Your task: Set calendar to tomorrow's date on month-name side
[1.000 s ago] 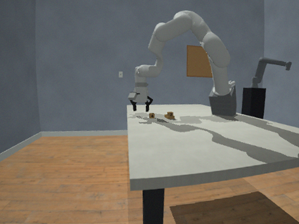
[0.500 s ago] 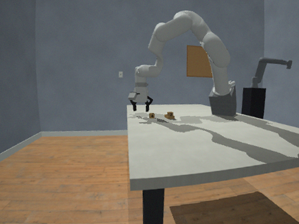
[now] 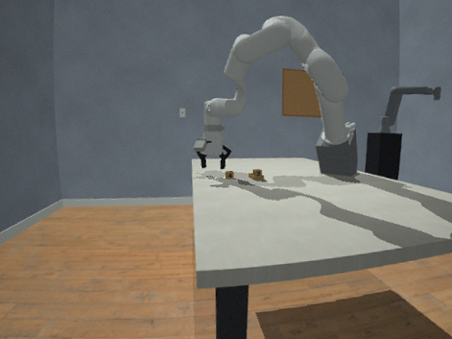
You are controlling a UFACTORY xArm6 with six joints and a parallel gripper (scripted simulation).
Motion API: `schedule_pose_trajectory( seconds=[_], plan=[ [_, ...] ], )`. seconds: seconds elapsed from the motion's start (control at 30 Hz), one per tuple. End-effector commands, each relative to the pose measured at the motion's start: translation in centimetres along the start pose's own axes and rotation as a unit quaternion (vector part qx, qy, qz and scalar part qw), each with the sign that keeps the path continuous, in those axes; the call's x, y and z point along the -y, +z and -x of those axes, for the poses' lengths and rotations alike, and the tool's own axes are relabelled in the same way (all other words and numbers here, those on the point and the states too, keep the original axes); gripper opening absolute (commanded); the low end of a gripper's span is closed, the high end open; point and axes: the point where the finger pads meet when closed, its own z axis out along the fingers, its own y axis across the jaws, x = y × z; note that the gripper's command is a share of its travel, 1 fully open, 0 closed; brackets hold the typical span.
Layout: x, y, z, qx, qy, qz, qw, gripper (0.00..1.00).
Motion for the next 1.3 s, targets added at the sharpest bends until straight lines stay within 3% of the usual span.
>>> schedule_pose_trajectory(
  seconds=[0.0, 0.5, 0.97, 1.27],
  plan=[
    [-0.1, -0.1, 0.0, 0.000, 0.000, 0.002, 1.000, 1.00],
    [-0.1, -0.3, 0.0, 0.000, 0.000, 0.002, 1.000, 1.00],
    [-0.1, -5.5, 0.0, 0.000, 0.000, 0.002, 1.000, 1.00],
    [-0.1, -6.1, 0.0, 0.000, 0.000, 0.002, 1.000, 1.00]
  ],
)
